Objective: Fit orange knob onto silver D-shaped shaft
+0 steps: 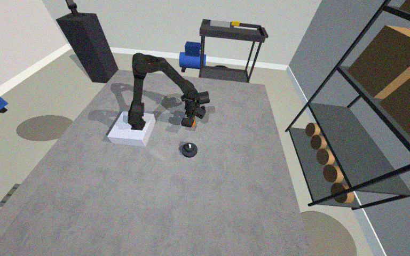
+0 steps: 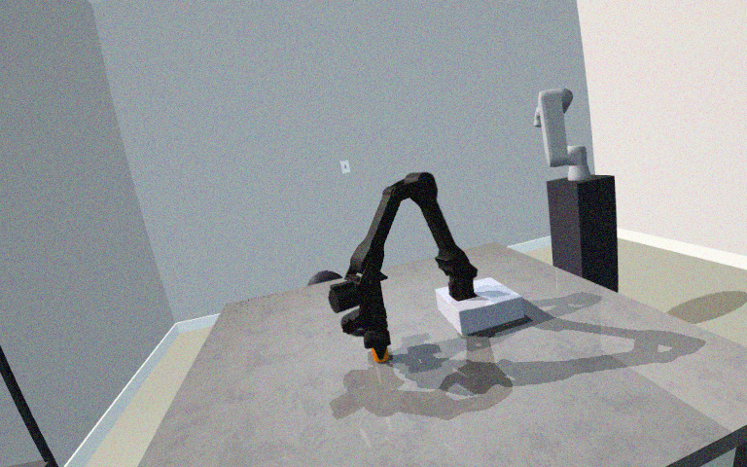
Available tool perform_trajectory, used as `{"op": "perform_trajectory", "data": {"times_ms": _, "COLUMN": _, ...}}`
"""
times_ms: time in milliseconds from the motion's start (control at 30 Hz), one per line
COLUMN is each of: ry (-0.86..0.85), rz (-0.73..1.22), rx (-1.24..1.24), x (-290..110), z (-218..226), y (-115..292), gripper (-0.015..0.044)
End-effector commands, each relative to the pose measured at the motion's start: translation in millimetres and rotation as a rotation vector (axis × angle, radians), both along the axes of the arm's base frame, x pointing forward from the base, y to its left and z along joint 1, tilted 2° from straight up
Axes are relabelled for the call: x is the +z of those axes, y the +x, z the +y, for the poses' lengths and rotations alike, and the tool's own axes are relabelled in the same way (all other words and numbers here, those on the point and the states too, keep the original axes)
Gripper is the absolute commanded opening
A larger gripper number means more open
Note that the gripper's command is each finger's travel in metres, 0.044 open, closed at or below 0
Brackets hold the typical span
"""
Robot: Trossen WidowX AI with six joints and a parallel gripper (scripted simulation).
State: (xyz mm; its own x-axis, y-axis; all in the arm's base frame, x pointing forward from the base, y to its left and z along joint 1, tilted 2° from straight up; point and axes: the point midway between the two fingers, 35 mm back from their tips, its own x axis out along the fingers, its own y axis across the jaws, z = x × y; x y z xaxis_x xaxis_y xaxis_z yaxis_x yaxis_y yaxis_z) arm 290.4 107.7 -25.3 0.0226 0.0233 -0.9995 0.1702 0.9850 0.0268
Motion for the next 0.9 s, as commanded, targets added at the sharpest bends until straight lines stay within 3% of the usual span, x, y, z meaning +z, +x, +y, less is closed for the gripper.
{"op": "perform_trajectory", "data": {"times_ms": 0, "ry": 0.015, "rz": -0.026, "rx": 0.015, "x": 8, "z": 5, "y": 6, "gripper": 0.0}}
{"op": "perform_trajectory", "data": {"times_ms": 867, "ry": -0.002, "rz": 0.008, "rx": -0.012, "x": 84, "z": 7, "y": 16, "gripper": 0.0}}
